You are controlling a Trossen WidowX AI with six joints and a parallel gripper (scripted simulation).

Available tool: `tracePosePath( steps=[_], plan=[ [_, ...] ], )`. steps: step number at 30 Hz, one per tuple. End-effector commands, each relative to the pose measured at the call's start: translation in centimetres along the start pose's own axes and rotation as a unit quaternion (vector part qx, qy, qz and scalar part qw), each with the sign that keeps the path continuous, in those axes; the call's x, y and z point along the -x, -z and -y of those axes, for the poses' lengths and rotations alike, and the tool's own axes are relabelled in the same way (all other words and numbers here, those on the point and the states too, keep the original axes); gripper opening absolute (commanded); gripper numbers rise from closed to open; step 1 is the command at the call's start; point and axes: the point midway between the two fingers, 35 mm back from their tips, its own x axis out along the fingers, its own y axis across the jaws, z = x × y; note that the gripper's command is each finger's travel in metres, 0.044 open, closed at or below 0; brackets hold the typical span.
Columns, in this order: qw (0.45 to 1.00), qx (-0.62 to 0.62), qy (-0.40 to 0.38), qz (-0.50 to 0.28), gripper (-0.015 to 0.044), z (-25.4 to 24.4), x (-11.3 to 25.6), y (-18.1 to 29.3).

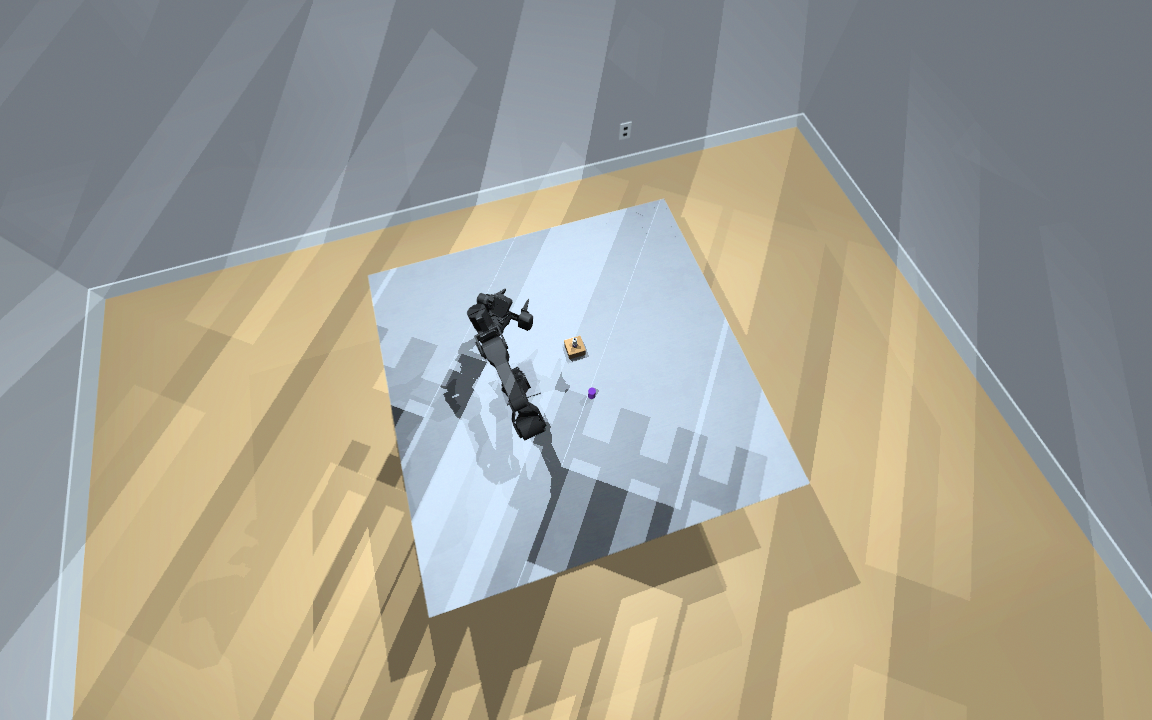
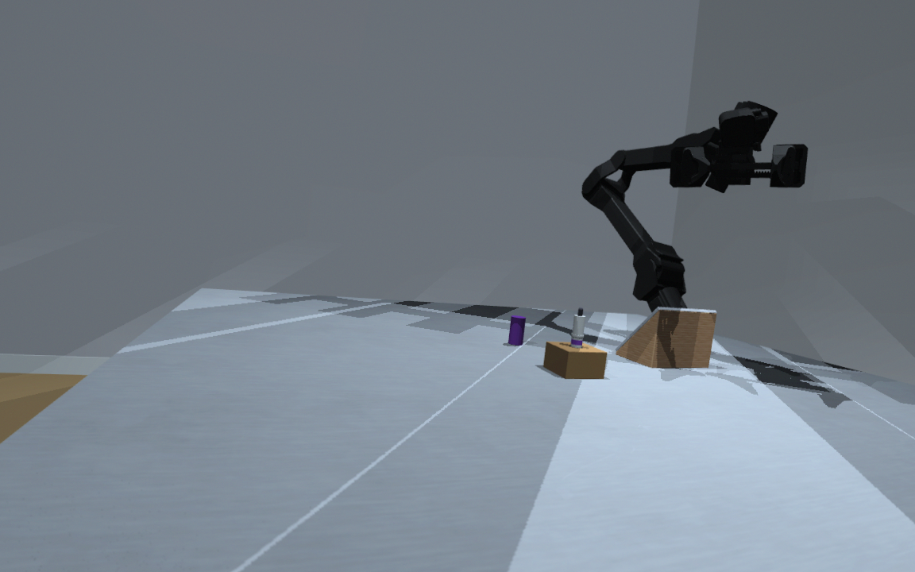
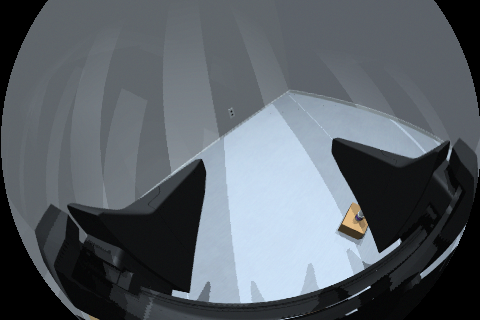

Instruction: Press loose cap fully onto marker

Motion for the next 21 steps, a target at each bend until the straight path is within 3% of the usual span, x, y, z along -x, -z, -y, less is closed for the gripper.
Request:
tracePosePath(
  steps=[1, 7, 14, 21],
  plan=[
    [1.0, -0.001, 0.003, -0.003, 0.0374, 0.2, -0.1, 0.0],
    [0.99, -0.033, 0.09, -0.103, 0.0236, 7.2, -3.1, 0.8],
    [0.948, -0.085, 0.179, -0.248, 0.0236, 16.5, -4.6, 3.9],
    [0.875, -0.149, 0.236, -0.397, 0.0236, 25.0, -2.9, 8.5]
  ],
)
